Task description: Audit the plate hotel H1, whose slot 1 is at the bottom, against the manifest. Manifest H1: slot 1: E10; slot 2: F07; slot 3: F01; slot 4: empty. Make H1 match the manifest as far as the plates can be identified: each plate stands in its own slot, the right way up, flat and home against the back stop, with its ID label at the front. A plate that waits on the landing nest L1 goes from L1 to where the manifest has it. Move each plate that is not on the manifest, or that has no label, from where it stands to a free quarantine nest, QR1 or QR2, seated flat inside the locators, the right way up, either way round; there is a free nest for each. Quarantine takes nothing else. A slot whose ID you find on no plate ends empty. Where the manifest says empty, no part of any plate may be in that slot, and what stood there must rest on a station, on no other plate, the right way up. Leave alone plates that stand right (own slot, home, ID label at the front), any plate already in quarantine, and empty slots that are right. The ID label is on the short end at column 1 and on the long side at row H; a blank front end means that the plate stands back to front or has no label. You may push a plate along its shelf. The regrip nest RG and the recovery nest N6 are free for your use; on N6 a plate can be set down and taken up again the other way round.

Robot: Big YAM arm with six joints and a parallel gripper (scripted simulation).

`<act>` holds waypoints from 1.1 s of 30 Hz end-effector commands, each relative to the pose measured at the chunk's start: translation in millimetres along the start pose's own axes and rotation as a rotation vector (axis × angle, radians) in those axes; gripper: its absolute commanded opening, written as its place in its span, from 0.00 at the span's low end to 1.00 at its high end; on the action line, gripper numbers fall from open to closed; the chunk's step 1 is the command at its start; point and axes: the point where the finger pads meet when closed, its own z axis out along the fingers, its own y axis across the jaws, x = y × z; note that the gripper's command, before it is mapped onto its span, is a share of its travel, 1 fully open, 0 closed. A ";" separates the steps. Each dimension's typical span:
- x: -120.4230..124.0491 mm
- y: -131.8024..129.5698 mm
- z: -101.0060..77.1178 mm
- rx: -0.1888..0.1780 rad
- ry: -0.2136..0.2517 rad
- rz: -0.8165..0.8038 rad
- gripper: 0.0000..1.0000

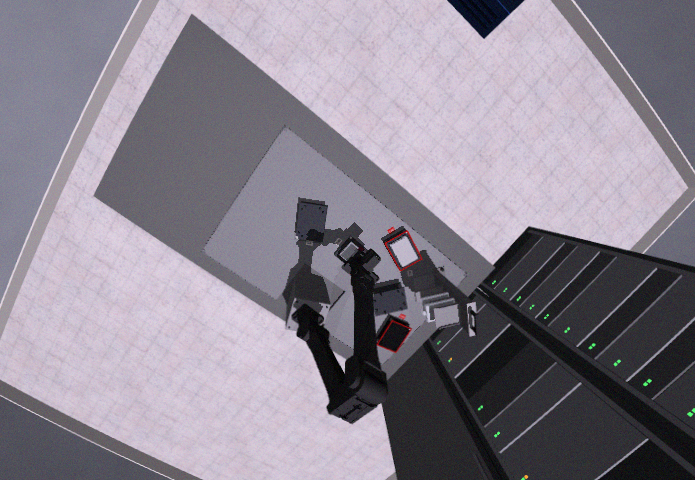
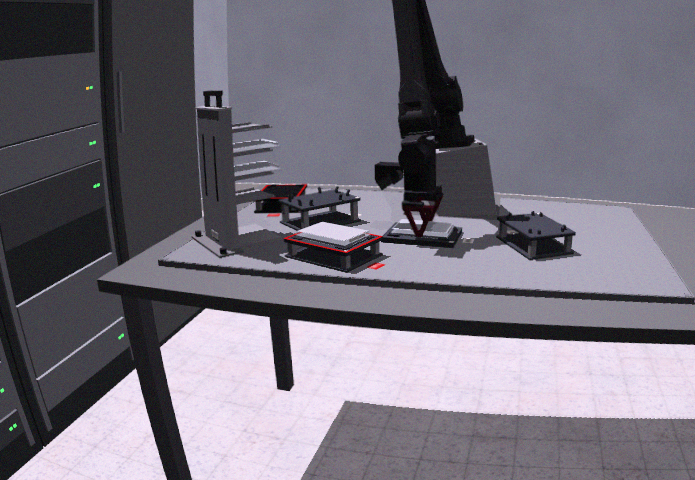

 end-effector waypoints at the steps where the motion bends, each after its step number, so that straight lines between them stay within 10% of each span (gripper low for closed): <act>1: -0.7 9.0 -2.9 -0.020 -0.002 0.001 0.86; 33: 1.6 3.6 -30.7 -0.015 -0.001 0.000 0.86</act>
